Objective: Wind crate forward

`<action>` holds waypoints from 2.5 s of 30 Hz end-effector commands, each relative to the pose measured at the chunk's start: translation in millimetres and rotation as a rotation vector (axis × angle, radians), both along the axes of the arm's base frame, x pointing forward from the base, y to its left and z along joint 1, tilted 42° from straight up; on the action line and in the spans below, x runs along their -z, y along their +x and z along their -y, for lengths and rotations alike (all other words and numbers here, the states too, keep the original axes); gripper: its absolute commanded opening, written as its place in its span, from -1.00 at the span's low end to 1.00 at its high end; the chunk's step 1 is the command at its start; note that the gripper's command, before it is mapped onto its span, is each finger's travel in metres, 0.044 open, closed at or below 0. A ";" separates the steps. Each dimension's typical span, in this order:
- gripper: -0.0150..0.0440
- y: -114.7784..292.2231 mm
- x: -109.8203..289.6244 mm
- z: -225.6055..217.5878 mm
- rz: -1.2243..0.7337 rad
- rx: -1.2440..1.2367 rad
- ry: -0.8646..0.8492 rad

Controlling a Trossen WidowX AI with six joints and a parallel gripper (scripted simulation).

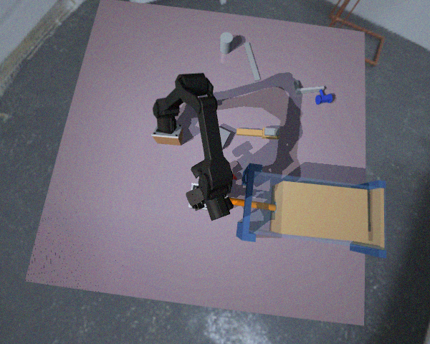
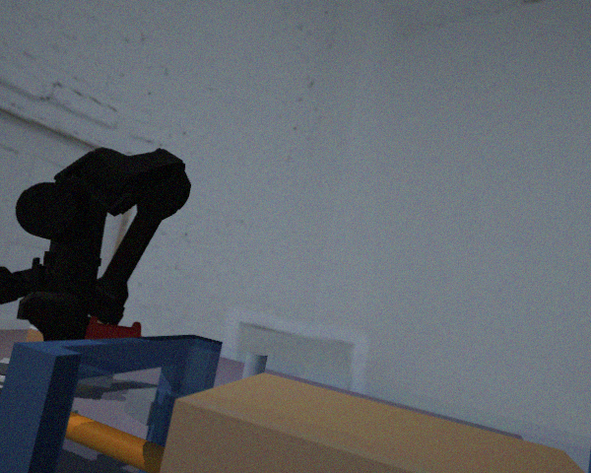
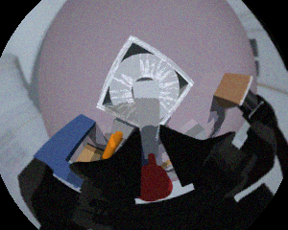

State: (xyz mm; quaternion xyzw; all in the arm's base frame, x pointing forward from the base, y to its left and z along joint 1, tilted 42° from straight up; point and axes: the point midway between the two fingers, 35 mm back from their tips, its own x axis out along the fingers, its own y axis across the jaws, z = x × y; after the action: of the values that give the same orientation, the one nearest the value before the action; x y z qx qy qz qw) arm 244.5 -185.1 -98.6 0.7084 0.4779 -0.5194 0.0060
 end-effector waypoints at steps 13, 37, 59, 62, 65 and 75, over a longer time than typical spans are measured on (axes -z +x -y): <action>1.00 0.1 -0.3 0.4 -0.001 0.001 0.000; 0.73 8.4 -97.9 81.1 -0.016 0.010 -0.091; -0.49 8.4 -97.9 81.1 -0.016 0.010 -0.091; -0.49 8.4 -97.9 81.1 -0.016 0.010 -0.091; -0.49 8.4 -97.9 81.1 -0.016 0.010 -0.091; -0.49 8.4 -97.9 81.1 -0.016 0.010 -0.091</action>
State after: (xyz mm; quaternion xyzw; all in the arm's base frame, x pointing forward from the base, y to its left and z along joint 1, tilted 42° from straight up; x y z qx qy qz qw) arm 252.6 -265.8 -0.9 0.7049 0.4511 -0.5465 0.0307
